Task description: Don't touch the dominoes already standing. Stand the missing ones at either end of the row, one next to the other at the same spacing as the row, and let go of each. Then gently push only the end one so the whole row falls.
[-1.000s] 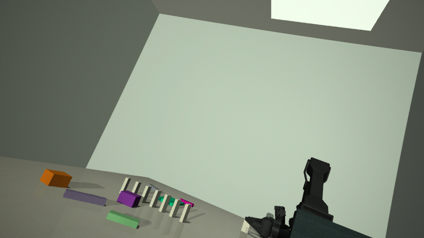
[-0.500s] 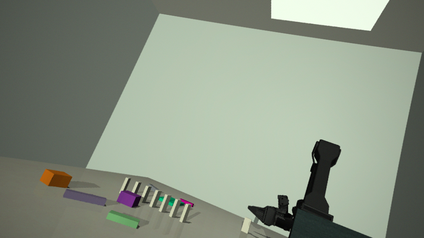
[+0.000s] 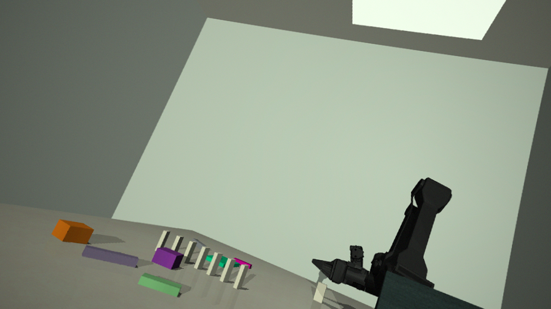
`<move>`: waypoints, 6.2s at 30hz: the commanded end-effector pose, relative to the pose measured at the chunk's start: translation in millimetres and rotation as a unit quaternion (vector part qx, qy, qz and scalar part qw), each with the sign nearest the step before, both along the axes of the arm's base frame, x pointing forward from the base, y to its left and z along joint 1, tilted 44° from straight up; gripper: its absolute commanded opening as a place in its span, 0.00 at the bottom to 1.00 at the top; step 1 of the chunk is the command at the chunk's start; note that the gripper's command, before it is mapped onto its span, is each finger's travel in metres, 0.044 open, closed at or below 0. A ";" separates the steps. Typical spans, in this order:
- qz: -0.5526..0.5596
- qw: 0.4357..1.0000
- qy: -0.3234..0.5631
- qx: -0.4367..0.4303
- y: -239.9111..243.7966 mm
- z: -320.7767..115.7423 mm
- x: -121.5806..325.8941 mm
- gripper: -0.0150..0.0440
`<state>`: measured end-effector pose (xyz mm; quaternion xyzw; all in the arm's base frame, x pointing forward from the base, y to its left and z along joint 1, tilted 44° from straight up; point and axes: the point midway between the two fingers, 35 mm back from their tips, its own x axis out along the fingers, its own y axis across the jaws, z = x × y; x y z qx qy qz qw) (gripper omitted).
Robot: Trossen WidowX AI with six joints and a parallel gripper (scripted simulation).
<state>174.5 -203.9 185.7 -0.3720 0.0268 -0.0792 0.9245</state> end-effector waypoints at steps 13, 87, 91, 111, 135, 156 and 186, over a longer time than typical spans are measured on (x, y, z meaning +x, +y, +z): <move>-0.093 0.973 0.209 0.026 -22.2 -20.9 88.0 1.00; 0.000 0.510 0.772 -0.379 -16.1 -32.6 -10.4 1.00; 0.000 0.510 0.772 -0.379 -19.6 -36.0 -11.0 1.00; 0.000 0.510 0.772 -0.379 -19.7 -36.2 -11.1 0.44; 0.000 0.510 0.773 -0.377 72.2 59.9 0.8 0.44; -0.233 0.672 0.689 -0.138 152.0 -21.9 102.1 0.44; -0.489 0.716 0.487 0.106 261.4 -133.6 137.8 0.44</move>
